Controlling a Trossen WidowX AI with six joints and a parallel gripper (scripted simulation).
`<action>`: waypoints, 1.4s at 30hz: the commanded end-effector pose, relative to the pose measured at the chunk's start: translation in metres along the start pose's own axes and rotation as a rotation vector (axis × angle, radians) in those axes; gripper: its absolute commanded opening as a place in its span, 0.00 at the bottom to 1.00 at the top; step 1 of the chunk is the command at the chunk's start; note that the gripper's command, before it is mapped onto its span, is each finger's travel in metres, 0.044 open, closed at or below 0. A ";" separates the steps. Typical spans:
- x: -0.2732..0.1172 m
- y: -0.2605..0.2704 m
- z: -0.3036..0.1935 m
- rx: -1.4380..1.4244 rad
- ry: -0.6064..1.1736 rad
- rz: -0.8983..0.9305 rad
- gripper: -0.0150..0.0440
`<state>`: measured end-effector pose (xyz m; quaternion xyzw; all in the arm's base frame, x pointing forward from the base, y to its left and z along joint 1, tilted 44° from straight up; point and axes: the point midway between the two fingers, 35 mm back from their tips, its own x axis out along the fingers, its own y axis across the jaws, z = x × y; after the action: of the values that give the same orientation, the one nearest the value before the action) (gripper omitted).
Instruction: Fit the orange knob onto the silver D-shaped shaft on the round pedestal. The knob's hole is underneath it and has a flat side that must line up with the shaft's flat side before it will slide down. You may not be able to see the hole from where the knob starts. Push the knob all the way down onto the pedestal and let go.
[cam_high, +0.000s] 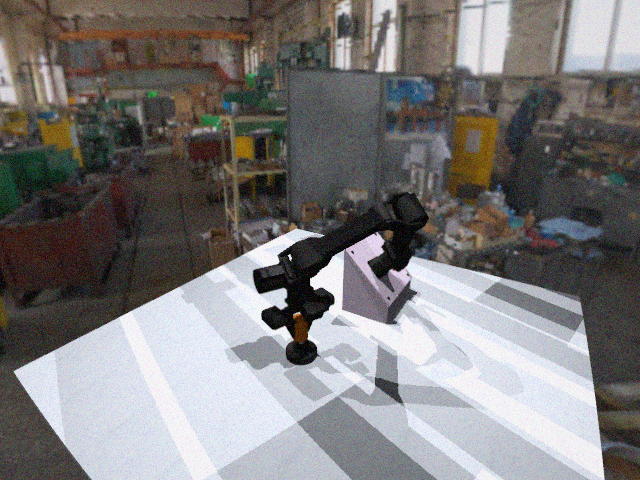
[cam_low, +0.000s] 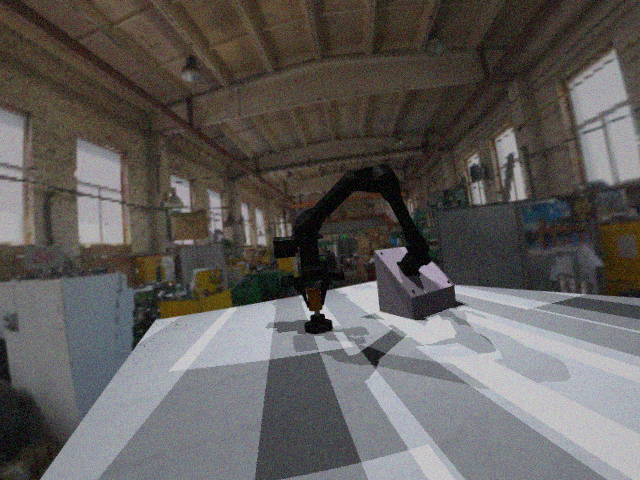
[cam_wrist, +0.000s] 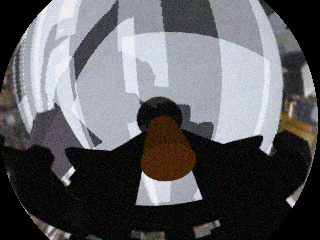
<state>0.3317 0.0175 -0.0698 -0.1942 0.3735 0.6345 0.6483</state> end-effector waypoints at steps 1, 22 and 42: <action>-0.004 -0.001 0.000 -0.093 -0.002 -0.008 0.25; -0.002 0.006 -0.003 -0.176 -0.001 -0.008 0.25; -0.003 0.000 -0.001 -0.177 -0.001 -0.008 0.25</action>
<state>0.3269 0.0162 -0.0698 -0.2473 0.3174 0.6645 0.6297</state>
